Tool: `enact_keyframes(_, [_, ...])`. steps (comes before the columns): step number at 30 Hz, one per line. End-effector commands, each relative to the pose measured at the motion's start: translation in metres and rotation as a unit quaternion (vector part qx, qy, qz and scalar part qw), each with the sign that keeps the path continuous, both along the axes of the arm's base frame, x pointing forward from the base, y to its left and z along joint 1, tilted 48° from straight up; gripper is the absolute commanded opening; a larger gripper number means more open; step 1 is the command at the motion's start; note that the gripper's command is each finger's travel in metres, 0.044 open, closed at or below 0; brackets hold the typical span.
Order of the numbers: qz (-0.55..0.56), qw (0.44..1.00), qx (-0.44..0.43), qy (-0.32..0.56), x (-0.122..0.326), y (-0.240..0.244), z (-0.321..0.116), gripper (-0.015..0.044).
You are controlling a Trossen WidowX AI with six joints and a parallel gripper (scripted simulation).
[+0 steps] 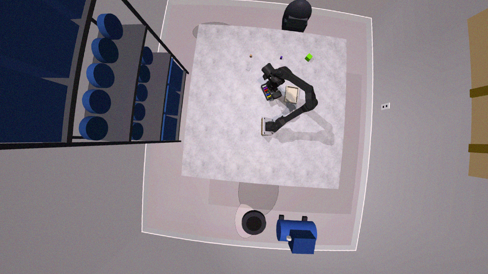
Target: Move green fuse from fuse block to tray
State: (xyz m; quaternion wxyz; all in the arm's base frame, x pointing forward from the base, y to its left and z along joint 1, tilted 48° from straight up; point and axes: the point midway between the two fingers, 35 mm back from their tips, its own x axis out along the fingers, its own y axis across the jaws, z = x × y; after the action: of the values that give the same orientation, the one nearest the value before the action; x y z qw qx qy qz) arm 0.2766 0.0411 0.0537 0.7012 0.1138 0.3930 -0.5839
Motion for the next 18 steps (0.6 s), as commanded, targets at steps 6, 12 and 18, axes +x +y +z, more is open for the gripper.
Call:
enact_keyframes(6, [0.002,1.0,0.008,-0.007,0.012,-0.046,0.055,0.0])
enact_keyframes(12, [0.002,1.0,0.006,-0.008,0.009,-0.079,0.09,0.0])
enact_keyframes(18, [0.0,1.0,-0.001,-0.008,-0.003,-0.111,0.123,0.0])
